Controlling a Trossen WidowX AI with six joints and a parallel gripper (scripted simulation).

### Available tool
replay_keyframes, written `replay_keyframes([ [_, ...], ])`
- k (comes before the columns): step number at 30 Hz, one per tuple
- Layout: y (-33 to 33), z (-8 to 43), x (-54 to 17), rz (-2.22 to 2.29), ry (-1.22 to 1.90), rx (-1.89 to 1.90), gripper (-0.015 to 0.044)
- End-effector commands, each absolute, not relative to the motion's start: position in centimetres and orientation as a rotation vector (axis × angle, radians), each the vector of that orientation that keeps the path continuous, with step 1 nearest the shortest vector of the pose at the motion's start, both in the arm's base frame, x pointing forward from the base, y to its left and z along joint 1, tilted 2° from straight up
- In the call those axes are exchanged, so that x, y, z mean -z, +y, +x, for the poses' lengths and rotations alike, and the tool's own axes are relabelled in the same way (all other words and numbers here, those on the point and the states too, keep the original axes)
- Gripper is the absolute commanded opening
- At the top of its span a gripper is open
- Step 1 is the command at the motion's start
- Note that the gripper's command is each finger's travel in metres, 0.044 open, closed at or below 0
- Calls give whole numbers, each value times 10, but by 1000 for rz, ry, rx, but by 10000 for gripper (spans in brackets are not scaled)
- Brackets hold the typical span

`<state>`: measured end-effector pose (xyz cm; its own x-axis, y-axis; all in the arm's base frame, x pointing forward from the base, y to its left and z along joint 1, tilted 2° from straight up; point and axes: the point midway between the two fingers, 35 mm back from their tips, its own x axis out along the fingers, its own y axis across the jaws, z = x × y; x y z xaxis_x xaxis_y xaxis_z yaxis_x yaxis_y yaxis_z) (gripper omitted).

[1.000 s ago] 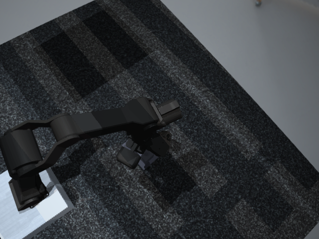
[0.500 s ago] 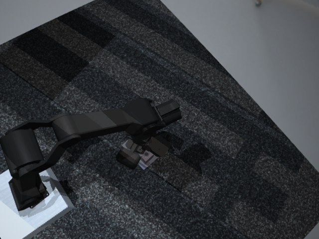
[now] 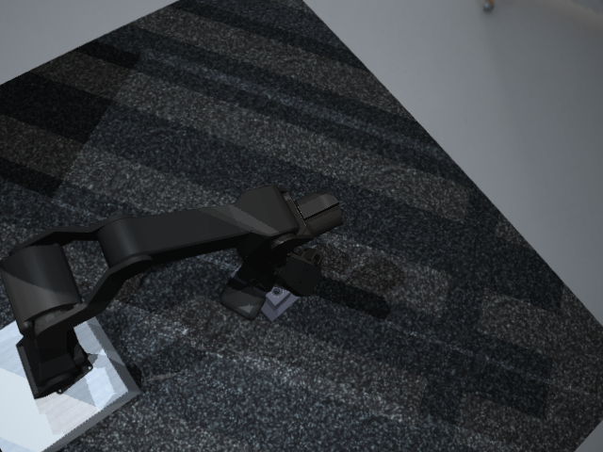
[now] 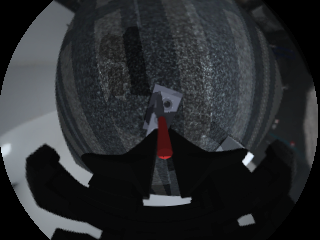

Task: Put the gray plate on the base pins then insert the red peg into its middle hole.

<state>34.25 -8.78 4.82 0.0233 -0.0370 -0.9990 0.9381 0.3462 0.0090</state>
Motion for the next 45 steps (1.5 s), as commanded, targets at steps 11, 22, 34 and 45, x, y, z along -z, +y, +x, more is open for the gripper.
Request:
replay_keyframes([
  [11, -88, 341, -47, 925, 1316, 954, 0],
  [22, -88, 341, -47, 926, 1316, 954, 0],
  [34, -88, 342, -47, 925, 1317, 954, 0],
  [45, -88, 342, -47, 925, 1317, 954, 150],
])
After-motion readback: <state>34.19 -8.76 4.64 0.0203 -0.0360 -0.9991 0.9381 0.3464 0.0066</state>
